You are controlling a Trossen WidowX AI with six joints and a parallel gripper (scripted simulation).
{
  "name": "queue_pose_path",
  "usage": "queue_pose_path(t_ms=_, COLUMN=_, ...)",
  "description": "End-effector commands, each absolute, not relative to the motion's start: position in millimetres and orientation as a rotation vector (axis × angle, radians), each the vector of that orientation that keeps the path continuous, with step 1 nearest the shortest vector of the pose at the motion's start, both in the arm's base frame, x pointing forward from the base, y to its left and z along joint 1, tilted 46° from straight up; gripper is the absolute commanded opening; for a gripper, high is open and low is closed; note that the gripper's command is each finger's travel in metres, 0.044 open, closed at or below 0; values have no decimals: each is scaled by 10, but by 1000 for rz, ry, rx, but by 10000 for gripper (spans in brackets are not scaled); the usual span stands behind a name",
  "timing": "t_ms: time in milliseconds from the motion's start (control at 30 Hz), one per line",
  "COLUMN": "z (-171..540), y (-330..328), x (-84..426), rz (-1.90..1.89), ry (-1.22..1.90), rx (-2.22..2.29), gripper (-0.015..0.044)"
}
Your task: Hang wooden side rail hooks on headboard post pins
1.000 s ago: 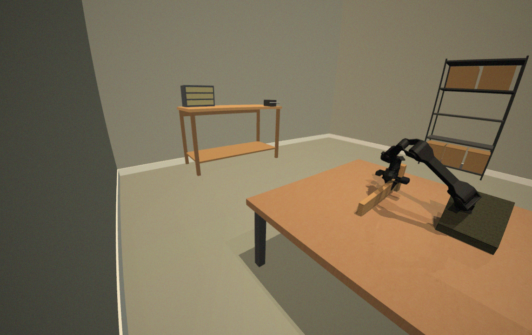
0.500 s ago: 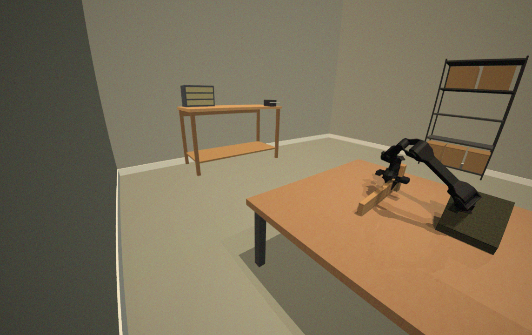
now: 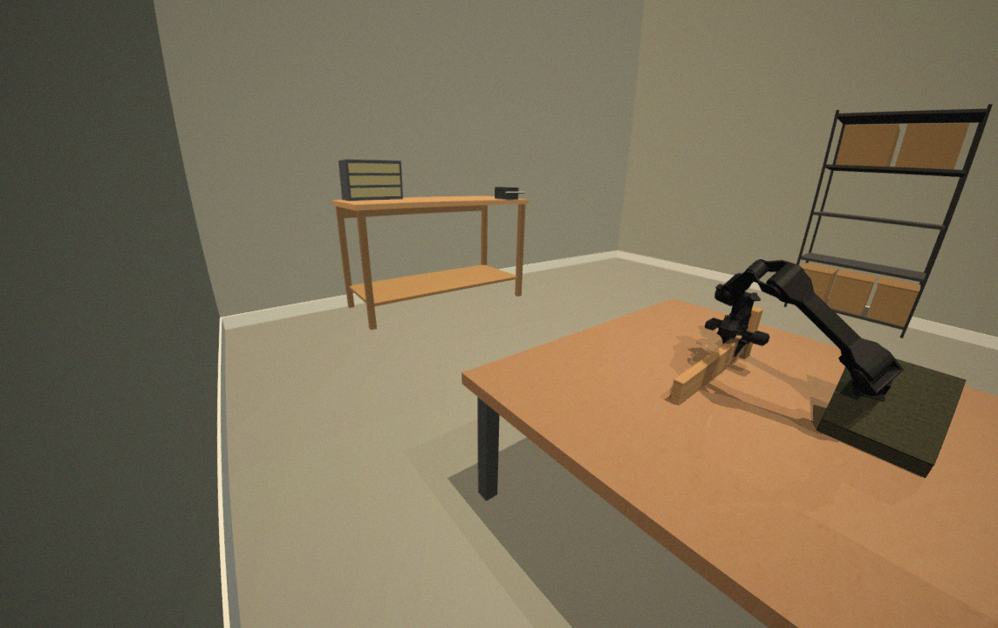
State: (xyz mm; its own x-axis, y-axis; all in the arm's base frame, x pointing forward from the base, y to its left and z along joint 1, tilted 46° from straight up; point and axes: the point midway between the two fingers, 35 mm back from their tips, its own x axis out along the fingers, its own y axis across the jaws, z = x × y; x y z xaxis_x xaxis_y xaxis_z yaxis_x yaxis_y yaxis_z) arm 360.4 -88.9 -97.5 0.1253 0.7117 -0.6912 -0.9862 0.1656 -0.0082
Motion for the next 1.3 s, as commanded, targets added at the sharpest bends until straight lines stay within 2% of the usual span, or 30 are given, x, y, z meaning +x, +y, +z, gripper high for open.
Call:
queue_pose_path(t_ms=0, z=-951, y=-967, x=3621, rz=1311, ry=624, rx=-554, gripper=0)
queue_pose_path(t_ms=1267, z=-973, y=-998, x=3621, rz=1311, ry=625, rx=-554, gripper=0)
